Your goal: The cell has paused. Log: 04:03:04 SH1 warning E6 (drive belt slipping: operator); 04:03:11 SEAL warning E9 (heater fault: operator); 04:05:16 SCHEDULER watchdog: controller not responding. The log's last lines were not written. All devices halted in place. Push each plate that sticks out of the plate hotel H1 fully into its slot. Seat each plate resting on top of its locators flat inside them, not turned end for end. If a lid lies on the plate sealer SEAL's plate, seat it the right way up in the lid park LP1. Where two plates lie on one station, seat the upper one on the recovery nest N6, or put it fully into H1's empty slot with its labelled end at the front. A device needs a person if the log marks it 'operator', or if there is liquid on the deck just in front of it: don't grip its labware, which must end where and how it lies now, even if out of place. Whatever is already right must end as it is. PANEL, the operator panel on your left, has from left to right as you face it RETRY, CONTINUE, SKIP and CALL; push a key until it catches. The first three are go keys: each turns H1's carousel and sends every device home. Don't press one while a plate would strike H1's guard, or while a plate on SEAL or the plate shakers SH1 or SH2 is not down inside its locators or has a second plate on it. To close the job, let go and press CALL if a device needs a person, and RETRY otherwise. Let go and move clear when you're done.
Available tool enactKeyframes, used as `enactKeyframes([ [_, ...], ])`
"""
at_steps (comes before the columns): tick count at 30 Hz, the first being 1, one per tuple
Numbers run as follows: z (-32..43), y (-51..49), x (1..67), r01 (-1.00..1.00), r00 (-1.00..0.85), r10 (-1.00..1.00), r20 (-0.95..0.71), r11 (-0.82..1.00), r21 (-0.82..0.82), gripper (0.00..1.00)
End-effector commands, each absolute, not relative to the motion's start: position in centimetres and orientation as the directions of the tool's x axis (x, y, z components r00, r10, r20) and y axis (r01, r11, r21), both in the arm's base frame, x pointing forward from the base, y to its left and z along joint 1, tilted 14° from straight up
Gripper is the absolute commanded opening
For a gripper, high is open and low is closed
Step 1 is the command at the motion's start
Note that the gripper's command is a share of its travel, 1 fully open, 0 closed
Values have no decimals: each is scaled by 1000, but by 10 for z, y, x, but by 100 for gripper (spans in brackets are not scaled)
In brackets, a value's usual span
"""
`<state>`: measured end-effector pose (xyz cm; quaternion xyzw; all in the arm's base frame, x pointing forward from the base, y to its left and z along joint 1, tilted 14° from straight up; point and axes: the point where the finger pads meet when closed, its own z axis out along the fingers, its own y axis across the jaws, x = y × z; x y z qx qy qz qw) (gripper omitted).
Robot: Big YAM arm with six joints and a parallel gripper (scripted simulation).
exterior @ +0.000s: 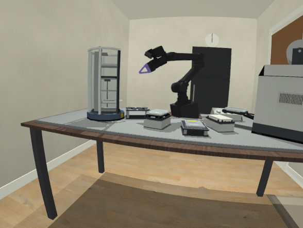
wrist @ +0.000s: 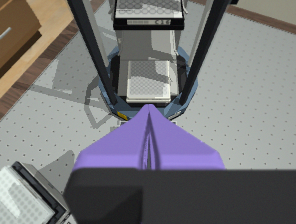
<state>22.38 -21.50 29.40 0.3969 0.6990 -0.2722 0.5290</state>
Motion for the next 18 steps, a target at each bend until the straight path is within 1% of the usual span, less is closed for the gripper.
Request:
enactKeyframes([
  [1, 289, -223, 229, 845, -113, 248, -962, 533, 38, 0],
  [3, 289, -223, 229, 845, -113, 248, -962, 533, 38, 0],
  [18, 217, -241, 243, 845, -114, 248, -962, 533, 37, 0],
])
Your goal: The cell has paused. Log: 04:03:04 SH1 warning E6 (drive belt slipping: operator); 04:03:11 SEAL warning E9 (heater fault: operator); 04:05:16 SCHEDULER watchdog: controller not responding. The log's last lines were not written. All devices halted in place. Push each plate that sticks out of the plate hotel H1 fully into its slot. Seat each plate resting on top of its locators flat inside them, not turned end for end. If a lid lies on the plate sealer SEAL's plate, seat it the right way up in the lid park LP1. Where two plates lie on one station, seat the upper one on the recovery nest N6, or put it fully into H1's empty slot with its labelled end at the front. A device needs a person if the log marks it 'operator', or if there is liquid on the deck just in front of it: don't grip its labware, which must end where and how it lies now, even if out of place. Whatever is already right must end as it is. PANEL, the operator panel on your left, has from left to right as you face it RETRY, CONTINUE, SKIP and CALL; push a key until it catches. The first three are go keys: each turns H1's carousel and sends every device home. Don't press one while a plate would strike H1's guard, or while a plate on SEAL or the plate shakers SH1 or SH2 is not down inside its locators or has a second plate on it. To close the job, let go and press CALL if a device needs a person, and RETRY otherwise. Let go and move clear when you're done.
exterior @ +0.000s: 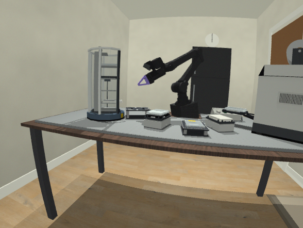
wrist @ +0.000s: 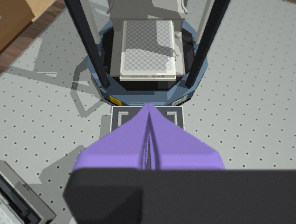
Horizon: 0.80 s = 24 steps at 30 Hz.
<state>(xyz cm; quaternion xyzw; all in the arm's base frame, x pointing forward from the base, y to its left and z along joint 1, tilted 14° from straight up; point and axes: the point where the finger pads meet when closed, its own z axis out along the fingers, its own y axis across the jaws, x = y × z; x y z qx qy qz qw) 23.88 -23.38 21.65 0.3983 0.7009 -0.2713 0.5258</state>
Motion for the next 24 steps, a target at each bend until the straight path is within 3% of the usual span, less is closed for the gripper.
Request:
enactKeyframes([
  [1, 217, -241, 243, 845, -114, 248, -962, 533, 37, 0],
  [14, 159, -255, 254, 845, -116, 249, -962, 533, 36, 0],
  [24, 181, -268, 268, 843, -77, 221, -972, 534, 54, 0],
])
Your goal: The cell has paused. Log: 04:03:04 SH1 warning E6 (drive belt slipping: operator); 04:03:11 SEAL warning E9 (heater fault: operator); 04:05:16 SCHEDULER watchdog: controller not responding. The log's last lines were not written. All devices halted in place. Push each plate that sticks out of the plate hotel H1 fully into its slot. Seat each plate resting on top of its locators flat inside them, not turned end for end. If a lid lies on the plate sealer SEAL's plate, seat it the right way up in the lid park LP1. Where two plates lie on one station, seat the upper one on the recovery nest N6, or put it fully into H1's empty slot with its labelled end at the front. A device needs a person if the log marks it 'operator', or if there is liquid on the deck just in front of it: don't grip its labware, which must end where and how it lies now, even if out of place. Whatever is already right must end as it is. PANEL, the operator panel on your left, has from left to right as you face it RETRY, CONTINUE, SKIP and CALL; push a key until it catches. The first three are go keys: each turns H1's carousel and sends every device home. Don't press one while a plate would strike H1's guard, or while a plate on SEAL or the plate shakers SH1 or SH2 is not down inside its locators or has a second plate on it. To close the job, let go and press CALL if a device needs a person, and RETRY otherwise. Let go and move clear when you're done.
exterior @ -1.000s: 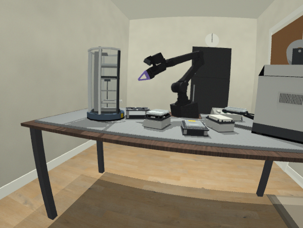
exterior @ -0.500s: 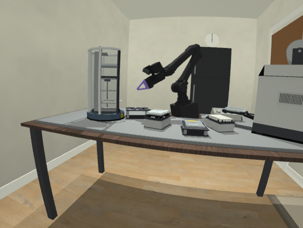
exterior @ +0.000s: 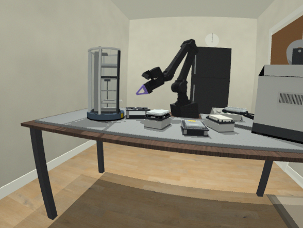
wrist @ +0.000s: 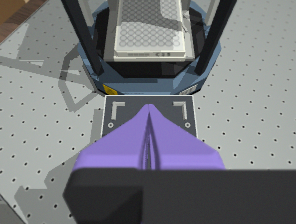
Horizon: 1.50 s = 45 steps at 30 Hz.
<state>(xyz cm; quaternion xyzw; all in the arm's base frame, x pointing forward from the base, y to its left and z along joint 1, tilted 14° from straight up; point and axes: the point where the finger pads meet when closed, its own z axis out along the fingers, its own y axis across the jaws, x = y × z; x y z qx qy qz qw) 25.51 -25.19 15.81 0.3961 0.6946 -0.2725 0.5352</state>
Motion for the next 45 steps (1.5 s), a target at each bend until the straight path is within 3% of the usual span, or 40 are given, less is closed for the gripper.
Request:
enactKeyframes([
  [1, 177, -271, 271, 844, -79, 222, -972, 534, 54, 0],
  [14, 133, -306, 292, 844, -92, 228, -969, 534, 46, 0],
  [45, 133, -329, 305, 845, -115, 247, -962, 533, 36, 0],
])
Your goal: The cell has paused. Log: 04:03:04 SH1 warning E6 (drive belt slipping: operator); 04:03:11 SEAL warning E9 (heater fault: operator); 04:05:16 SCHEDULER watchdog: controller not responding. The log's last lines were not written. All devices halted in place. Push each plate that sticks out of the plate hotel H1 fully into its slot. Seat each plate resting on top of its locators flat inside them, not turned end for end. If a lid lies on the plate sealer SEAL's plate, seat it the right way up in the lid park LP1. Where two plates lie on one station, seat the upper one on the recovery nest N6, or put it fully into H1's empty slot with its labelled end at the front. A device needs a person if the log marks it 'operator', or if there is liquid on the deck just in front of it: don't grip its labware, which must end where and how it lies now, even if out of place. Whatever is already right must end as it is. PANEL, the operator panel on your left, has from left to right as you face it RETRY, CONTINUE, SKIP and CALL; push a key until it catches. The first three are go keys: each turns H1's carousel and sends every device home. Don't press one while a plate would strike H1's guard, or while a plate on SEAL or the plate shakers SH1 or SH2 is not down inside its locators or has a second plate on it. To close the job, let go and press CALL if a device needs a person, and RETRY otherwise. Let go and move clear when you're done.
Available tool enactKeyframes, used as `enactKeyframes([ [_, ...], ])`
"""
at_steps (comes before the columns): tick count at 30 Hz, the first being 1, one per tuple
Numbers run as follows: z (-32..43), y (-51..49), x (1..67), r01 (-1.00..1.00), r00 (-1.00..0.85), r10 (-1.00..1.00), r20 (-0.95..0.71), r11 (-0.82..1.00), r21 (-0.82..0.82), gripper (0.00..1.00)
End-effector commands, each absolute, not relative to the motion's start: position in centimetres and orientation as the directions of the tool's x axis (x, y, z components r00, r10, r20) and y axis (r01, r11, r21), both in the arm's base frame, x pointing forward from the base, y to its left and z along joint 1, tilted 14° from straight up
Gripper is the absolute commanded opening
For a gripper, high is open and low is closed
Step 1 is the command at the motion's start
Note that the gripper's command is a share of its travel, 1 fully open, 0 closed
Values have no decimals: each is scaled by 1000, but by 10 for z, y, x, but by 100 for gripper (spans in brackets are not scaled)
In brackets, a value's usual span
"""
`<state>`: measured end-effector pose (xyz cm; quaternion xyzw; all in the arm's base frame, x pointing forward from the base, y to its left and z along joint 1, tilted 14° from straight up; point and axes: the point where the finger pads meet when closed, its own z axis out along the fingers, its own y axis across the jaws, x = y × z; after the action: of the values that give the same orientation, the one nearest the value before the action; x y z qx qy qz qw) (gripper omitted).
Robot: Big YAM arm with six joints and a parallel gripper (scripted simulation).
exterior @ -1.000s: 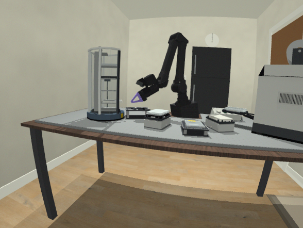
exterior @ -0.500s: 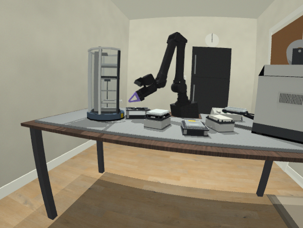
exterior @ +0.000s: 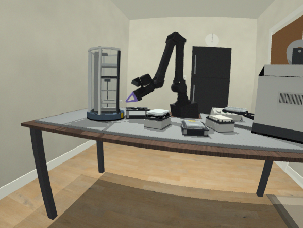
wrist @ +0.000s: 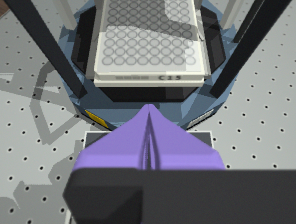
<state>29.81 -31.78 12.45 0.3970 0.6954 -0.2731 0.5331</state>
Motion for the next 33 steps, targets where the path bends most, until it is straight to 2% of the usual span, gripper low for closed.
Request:
enactKeyframes([
  [1, 133, -329, 305, 845, -115, 247, -962, 533, 36, 0],
  [33, 143, -350, 318, 845, -107, 240, -965, 533, 39, 0],
])
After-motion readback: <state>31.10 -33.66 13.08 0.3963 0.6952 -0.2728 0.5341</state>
